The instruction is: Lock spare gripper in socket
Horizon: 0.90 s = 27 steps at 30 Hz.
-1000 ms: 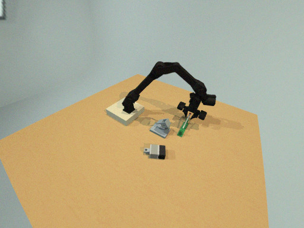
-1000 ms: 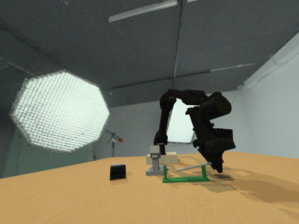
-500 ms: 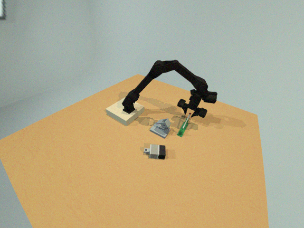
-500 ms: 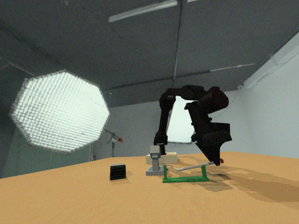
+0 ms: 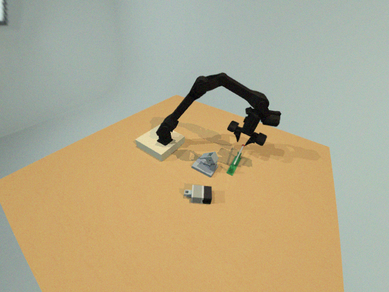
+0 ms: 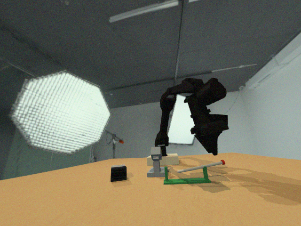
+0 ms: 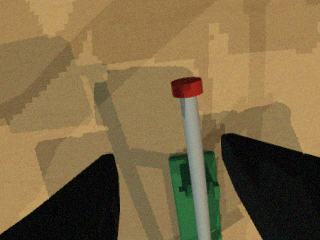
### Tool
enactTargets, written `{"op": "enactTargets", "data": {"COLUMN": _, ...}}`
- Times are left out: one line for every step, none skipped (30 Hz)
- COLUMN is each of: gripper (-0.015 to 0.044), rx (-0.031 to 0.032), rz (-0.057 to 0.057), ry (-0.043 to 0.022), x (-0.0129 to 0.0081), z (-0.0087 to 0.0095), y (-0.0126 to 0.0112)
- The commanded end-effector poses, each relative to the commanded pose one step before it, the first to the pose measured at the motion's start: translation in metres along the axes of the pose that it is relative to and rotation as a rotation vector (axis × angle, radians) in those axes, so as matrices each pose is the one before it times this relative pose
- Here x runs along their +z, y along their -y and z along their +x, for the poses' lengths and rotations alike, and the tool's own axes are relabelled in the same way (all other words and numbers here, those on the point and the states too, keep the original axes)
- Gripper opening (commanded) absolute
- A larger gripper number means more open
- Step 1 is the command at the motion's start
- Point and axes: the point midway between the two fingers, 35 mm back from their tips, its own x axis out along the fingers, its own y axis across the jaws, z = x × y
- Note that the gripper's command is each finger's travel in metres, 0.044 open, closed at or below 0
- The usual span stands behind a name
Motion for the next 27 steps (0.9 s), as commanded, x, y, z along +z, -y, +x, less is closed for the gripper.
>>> {"op": "enactTargets", "data": {"gripper": 0.0200, "rx": -0.00073, "rz": -0.0001, "ry": 0.00032, "x": 0.00166, "z": -0.01060, "y": -0.00092}}
{"op": "enactTargets", "data": {"gripper": 0.0200, "rx": 0.00135, "rz": 0.0003, "ry": -0.00058, "x": 0.00021, "z": -0.00224, "y": -0.00052}}
{"op": "enactTargets", "data": {"gripper": 0.0200, "rx": 0.00131, "rz": 0.0002, "ry": -0.00056, "x": 0.00021, "z": -0.00226, "y": -0.00052}}
{"op": "enactTargets", "data": {"gripper": 0.0200, "rx": 0.00126, "rz": 0.0002, "ry": -0.00054, "x": 0.00021, "z": -0.00227, "y": -0.00051}}
{"op": "enactTargets", "data": {"gripper": 0.0200, "rx": 0.00126, "rz": 0.0002, "ry": -0.00054, "x": 0.00021, "z": -0.00228, "y": -0.00051}}
{"op": "enactTargets", "data": {"gripper": 0.0226, "rx": 0.00189, "rz": 0.0004, "ry": -0.00081, "x": -0.00141, "z": 0.00830, "y": 0.00048}}
{"op": "enactTargets", "data": {"gripper": 0.0253, "rx": 0.00000, "rz": 0.0000, "ry": 0.00000, "x": 0.00000, "z": 0.00000, "y": 0.00000}}
{"op": "enactTargets", "data": {"gripper": 0.0279, "rx": 0.00000, "rz": 0.0000, "ry": 0.00000, "x": 0.00000, "z": 0.00000, "y": 0.00000}}
{"op": "enactTargets", "data": {"gripper": 0.0305, "rx": 0.00000, "rz": 0.0000, "ry": 0.00000, "x": 0.00000, "z": 0.00000, "y": 0.00000}}
{"op": "enactTargets", "data": {"gripper": 0.0331, "rx": 0.00000, "rz": 0.0000, "ry": 0.00000, "x": 0.00000, "z": 0.00000, "y": 0.00000}}
{"op": "enactTargets", "data": {"gripper": 0.0305, "rx": -0.00361, "rz": -0.0008, "ry": -0.00004, "x": -0.00164, "z": -0.00225, "y": 0.00044}}
{"op": "enactTargets", "data": {"gripper": 0.0279, "rx": -0.01079, "rz": -0.0025, "ry": -0.00029, "x": -0.00495, "z": -0.00672, "y": 0.00122}}
{"op": "enactTargets", "data": {"gripper": 0.0253, "rx": -0.01716, "rz": -0.0043, "ry": -0.00098, "x": -0.00828, "z": -0.01102, "y": 0.00165}}
{"op": "enactTargets", "data": {"gripper": 0.0226, "rx": -0.02186, "rz": -0.0054, "ry": -0.00230, "x": -0.01078, "z": -0.01397, "y": 0.00162}}
{"op": "enactTargets", "data": {"gripper": 0.0200, "rx": -0.02167, "rz": -0.0053, "ry": -0.00346, "x": -0.01093, "z": -0.01377, "y": 0.00109}}
{"op": "enactTargets", "data": {"gripper": 0.0180, "rx": -0.01673, "rz": -0.0040, "ry": -0.00350, "x": -0.00861, "z": -0.01060, "y": 0.00049}}
{"op": "enactTargets", "data": {"gripper": 0.0180, "rx": -0.00996, "rz": -0.0024, "ry": -0.00243, "x": -0.00520, "z": -0.00630, "y": 0.00015}}
{"op": "enactTargets", "data": {"gripper": 0.0180, "rx": -0.00330, "rz": -0.0008, "ry": -0.00087, "x": -0.00174, "z": -0.00209, "y": 0.00003}}
{"op": "enactTargets", "data": {"gripper": 0.0180, "rx": 0.00000, "rz": 0.0000, "ry": 0.00000, "x": 0.00000, "z": 0.00000, "y": 0.00000}}
{"op": "enactTargets", "data": {"gripper": 0.0180, "rx": 0.00000, "rz": 0.0000, "ry": 0.00000, "x": 0.00000, "z": 0.00000, "y": 0.00000}}
{"op": "enactTargets", "data": {"gripper": 0.0180, "rx": 0.00000, "rz": 0.0000, "ry": 0.00000, "x": 0.00000, "z": 0.00000, "y": 0.00000}}
{"op": "enactTargets", "data": {"gripper": 0.0180, "rx": 0.00000, "rz": 0.0000, "ry": 0.00000, "x": 0.00000, "z": 0.00000, "y": 0.00000}}
{"op": "enactTargets", "data": {"gripper": 0.0180, "rx": 0.00000, "rz": 0.0000, "ry": 0.00000, "x": 0.00000, "z": 0.00000, "y": 0.00000}}
{"op": "enactTargets", "data": {"gripper": 0.0180, "rx": -0.00002, "rz": 0.0000, "ry": 0.00001, "x": -0.00025, "z": 0.00230, "y": 0.00026}}
{"op": "enactTargets", "data": {"gripper": 0.0180, "rx": -0.00003, "rz": 0.0000, "ry": 0.00001, "x": -0.00045, "z": 0.00404, "y": 0.00041}}
{"op": "enactTargets", "data": {"gripper": 0.0180, "rx": -0.00004, "rz": 0.0000, "ry": 0.00001, "x": -0.00070, "z": 0.00604, "y": 0.00050}}
{"op": "enactTargets", "data": {"gripper": 0.0180, "rx": -0.00003, "rz": 0.0000, "ry": 0.00001, "x": -0.00103, "z": 0.00840, "y": 0.00048}}
